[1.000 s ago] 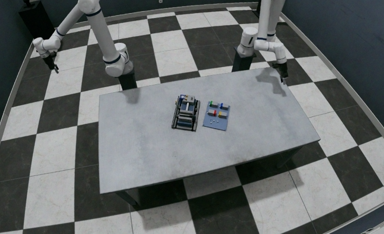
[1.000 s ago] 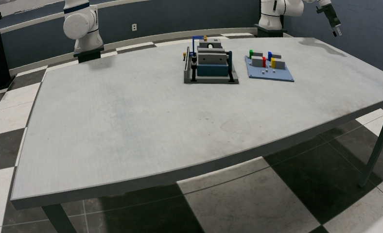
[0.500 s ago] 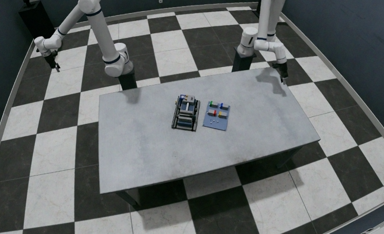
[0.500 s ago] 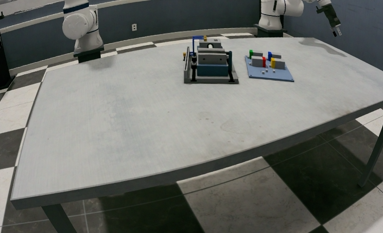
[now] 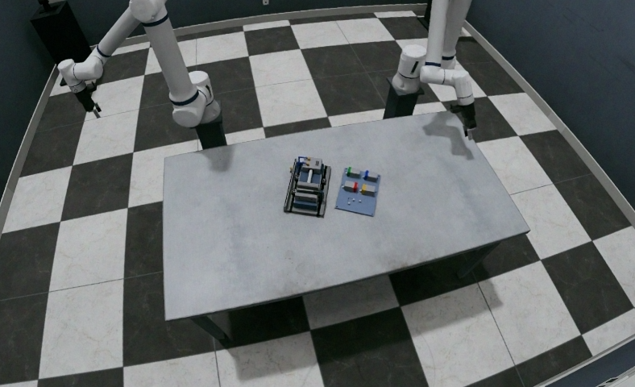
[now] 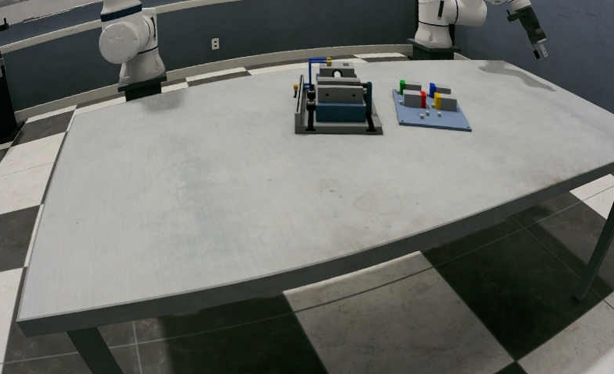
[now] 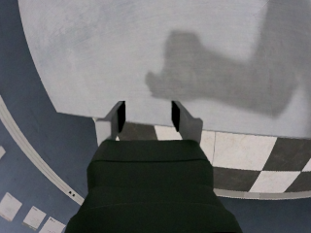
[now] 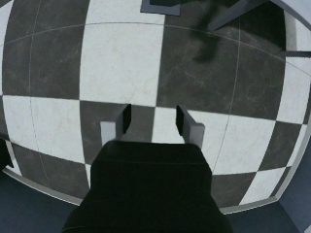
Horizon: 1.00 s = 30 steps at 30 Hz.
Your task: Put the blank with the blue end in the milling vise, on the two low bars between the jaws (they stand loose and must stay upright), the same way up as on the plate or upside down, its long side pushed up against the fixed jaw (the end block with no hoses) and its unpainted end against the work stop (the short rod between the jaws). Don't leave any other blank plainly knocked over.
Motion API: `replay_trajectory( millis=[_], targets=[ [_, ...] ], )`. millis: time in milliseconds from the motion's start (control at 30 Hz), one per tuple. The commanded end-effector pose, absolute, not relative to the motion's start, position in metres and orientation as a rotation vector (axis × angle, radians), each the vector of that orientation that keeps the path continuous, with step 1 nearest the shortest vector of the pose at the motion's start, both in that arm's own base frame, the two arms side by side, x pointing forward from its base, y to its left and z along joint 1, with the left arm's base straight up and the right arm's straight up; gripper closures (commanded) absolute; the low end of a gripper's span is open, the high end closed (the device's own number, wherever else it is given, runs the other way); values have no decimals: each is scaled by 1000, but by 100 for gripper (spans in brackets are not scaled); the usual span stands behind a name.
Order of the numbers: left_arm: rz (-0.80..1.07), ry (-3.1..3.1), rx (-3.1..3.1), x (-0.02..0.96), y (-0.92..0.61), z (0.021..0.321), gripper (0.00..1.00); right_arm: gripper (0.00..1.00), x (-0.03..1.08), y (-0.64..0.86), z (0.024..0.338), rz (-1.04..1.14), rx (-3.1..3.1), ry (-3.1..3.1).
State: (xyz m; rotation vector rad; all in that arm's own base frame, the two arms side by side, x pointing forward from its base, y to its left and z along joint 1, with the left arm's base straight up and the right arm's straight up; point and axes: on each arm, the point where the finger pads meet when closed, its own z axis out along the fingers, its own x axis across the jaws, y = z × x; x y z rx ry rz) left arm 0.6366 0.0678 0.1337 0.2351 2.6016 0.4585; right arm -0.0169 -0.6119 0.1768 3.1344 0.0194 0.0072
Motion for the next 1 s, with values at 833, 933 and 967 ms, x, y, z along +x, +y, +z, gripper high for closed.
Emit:
replay_trajectory(
  millis=[833,933,967],
  targets=[
    [458,2600,235,637,68,134,0,0,-27,-605,177,1,3140,-60],
    [458,2600,235,637,68,134,0,0,-27,-604,177,1,3140,-64],
    [458,2600,235,637,68,134,0,0,-27,-604,177,1,3140,-66]
  ],
)
